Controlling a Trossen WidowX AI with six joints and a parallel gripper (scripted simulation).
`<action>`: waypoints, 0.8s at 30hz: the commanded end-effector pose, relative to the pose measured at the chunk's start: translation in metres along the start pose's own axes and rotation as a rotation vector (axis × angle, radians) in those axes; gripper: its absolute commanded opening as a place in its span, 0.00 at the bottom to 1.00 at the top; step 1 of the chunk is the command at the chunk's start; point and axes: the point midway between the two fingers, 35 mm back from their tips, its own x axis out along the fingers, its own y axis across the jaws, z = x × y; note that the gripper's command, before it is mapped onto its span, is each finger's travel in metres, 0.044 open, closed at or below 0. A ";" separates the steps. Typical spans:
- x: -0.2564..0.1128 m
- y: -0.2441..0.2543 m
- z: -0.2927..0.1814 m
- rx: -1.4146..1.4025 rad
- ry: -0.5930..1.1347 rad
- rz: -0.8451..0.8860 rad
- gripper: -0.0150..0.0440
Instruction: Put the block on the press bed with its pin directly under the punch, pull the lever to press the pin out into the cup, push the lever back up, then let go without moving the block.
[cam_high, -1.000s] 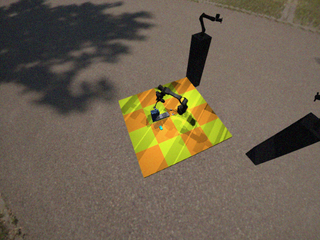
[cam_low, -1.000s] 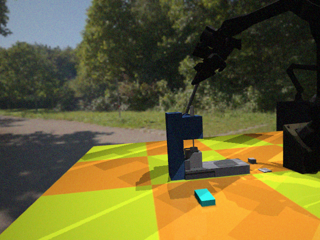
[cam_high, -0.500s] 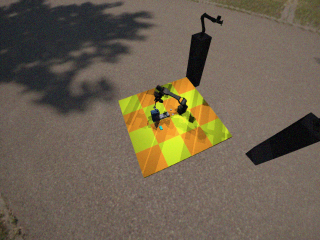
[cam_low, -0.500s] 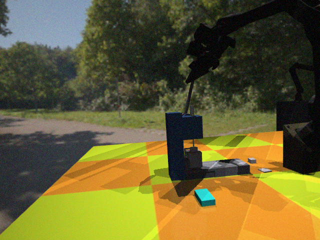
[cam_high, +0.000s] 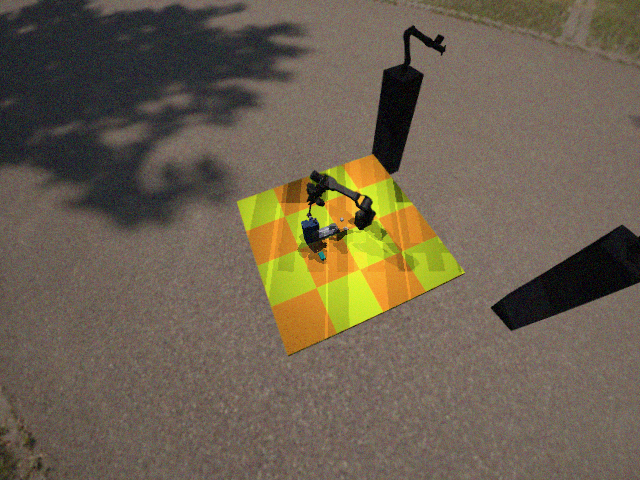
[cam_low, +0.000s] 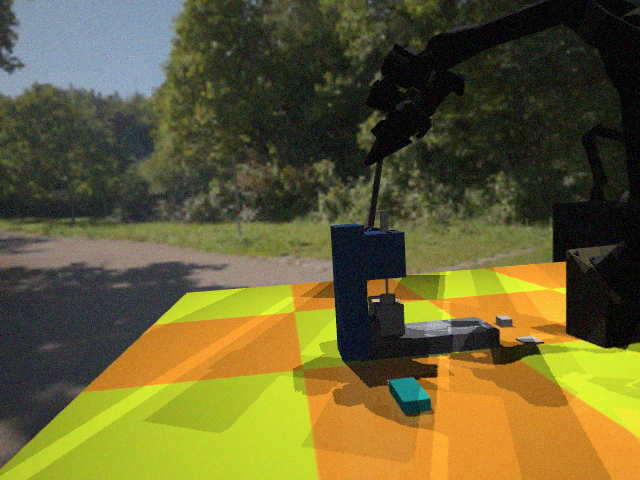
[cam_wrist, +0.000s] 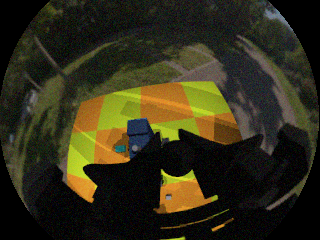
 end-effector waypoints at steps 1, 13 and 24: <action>-0.001 0.000 -0.001 -0.001 0.000 0.000 0.39; -0.001 0.000 -0.001 -0.001 0.000 0.000 0.92; -0.001 0.000 -0.001 -0.001 0.000 0.000 1.00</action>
